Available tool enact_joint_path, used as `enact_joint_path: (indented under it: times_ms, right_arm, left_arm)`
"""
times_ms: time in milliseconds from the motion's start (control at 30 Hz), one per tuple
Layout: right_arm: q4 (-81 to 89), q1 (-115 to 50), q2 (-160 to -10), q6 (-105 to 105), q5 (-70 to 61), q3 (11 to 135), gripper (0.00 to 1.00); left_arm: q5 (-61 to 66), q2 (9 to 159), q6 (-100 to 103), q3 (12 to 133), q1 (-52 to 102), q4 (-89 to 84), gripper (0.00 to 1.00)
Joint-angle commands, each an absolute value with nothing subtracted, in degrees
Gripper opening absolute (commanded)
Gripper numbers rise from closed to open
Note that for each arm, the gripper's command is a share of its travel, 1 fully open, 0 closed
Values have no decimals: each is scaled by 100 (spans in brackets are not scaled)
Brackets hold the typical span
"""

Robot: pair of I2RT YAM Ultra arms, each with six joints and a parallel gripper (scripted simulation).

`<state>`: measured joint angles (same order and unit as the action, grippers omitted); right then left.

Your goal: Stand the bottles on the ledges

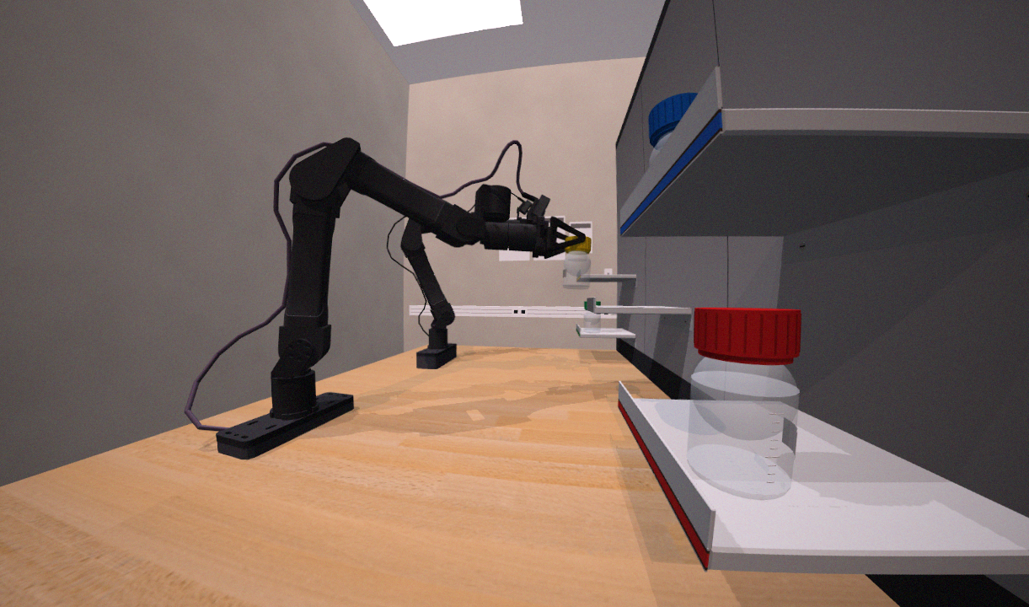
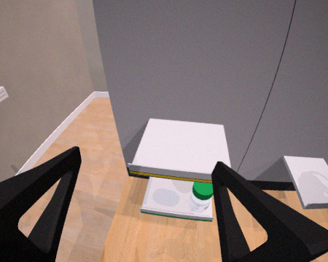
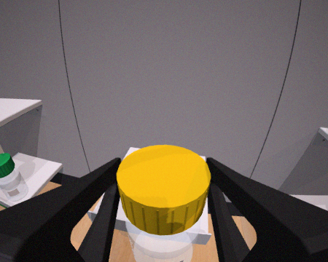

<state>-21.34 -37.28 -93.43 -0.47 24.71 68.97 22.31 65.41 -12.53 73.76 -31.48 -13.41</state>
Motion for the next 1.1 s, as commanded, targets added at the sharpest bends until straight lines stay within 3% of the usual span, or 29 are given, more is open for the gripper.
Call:
enact_joint_path:
  times_ms: [0,1067]
  right_arm:
    - [-2402,-3679,-9134,-107,2149,6935,50]
    - [-2293,-3748,-9112,-74,2080,7121,50]
  left_arm:
    - [2245,6563,-1265,7483,-3160,-1508,100]
    - [2245,6563,-1265,7483,-3160,-1508,100]
